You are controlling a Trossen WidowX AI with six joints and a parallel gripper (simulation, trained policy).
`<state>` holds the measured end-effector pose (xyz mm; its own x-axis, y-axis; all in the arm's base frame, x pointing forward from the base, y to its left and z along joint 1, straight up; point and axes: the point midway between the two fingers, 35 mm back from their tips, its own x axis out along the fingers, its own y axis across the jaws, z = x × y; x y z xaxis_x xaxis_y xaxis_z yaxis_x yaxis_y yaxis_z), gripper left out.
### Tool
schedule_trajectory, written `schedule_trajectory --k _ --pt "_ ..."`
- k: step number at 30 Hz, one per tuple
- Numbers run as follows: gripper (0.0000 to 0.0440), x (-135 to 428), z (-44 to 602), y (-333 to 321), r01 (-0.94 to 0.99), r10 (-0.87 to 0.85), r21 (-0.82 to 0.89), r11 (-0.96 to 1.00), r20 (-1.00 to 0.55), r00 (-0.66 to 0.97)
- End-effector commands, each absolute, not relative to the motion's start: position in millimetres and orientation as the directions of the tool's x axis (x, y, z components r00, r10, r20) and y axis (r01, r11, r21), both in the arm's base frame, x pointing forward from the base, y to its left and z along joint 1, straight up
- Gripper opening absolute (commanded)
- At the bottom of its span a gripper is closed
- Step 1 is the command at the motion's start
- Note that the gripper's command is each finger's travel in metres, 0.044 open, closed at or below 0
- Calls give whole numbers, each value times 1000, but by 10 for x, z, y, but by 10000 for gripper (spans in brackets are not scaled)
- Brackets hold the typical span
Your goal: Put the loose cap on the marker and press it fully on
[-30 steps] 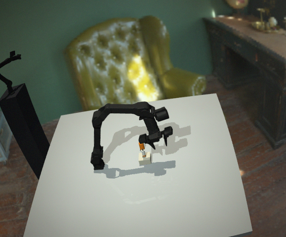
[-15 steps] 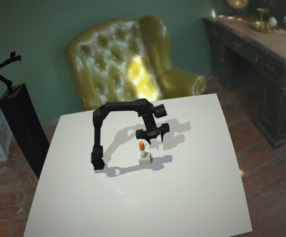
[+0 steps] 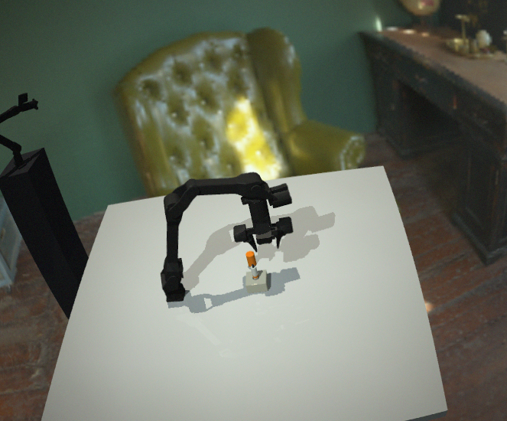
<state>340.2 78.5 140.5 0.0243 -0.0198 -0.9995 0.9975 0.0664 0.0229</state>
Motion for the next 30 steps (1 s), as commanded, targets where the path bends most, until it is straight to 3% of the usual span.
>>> schedule_trajectory --k 1,30 --pt "328 3315 1370 860 997 -9 -8 74 -1000 -8" --pt "317 2810 1048 1189 968 -21 -169 188 -986 -168"
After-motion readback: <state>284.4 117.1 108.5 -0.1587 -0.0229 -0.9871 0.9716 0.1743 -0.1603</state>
